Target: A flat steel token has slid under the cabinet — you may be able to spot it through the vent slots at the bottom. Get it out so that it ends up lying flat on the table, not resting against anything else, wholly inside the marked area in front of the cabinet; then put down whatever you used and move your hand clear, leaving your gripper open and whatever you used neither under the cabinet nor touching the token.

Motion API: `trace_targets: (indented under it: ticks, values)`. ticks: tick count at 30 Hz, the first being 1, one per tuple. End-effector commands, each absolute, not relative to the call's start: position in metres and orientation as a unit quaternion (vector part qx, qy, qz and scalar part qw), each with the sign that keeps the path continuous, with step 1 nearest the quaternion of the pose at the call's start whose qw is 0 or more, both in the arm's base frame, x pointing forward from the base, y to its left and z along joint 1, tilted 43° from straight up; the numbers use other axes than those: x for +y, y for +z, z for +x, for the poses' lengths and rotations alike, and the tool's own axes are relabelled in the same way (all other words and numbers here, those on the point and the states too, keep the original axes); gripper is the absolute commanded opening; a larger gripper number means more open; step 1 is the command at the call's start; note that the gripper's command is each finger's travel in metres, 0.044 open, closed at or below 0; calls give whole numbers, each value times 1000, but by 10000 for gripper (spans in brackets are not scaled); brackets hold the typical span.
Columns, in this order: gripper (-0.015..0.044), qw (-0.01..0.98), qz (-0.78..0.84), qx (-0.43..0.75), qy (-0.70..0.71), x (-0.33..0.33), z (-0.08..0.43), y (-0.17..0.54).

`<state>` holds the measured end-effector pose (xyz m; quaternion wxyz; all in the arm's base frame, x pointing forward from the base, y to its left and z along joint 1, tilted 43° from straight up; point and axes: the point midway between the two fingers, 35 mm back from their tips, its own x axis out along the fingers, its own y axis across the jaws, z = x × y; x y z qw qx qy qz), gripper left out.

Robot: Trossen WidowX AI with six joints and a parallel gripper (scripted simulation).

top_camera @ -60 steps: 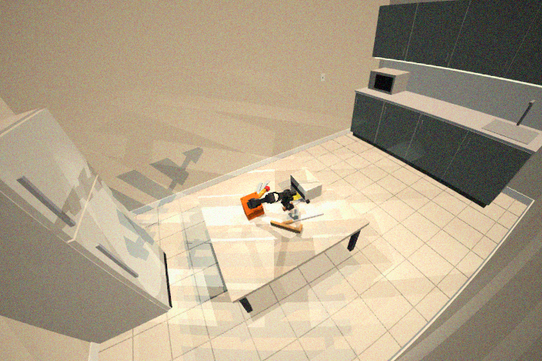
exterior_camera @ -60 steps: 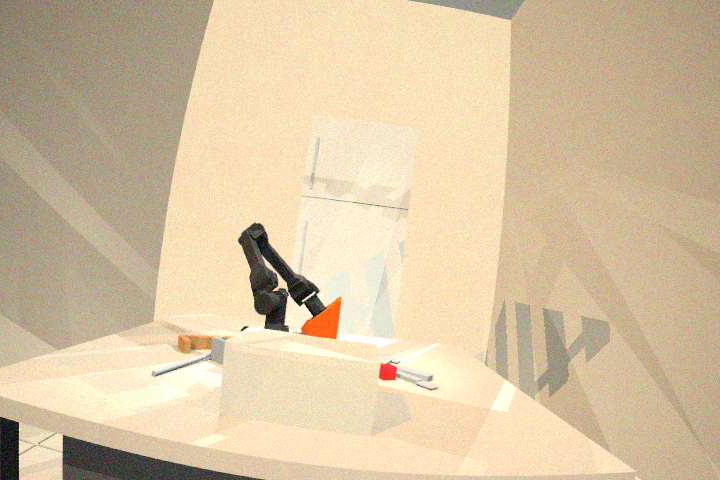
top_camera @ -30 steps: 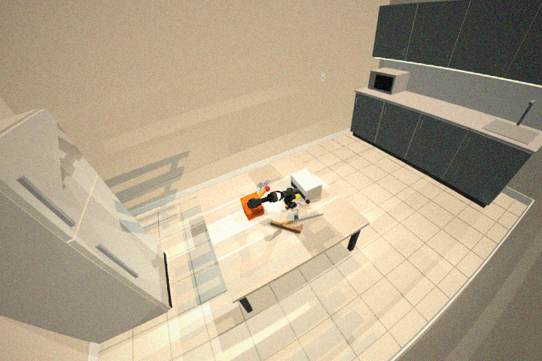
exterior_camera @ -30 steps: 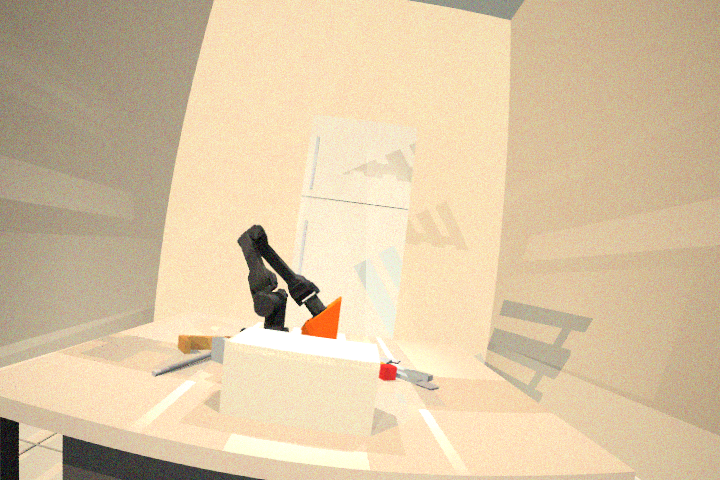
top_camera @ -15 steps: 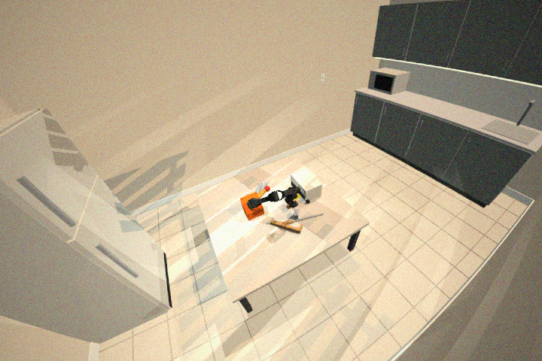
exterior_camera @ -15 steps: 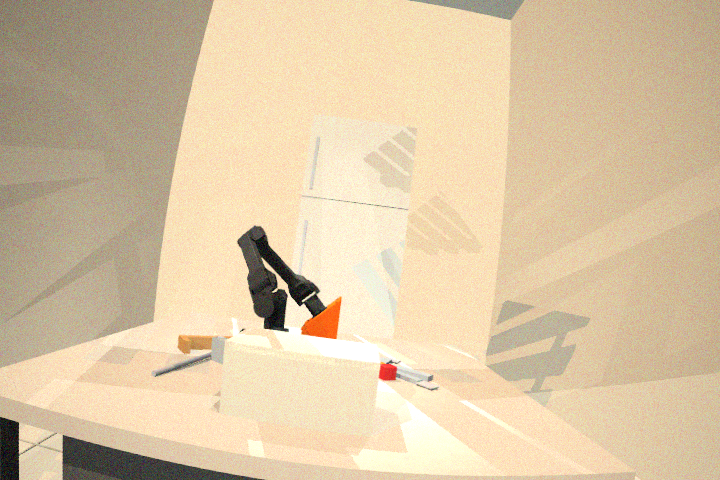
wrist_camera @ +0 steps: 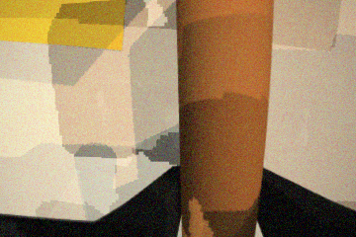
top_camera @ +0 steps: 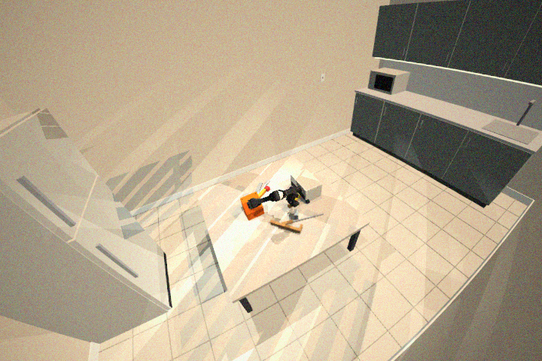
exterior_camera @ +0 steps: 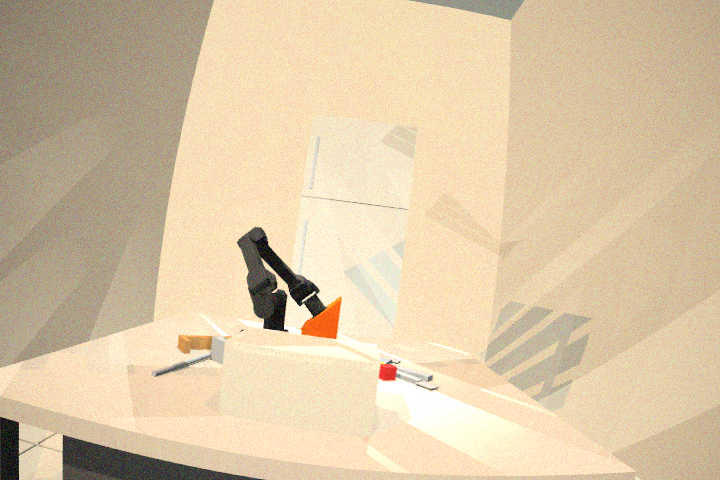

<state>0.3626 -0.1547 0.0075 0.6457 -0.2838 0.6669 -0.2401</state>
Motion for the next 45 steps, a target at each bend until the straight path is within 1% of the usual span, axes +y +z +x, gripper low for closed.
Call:
trace_targets:
  ticks: [1, 45]
  values:
    - [0, 647, -283, 666, -242, -155, 368, 8]
    - [0, 648, -282, 665, -242, -152, 407, 5]
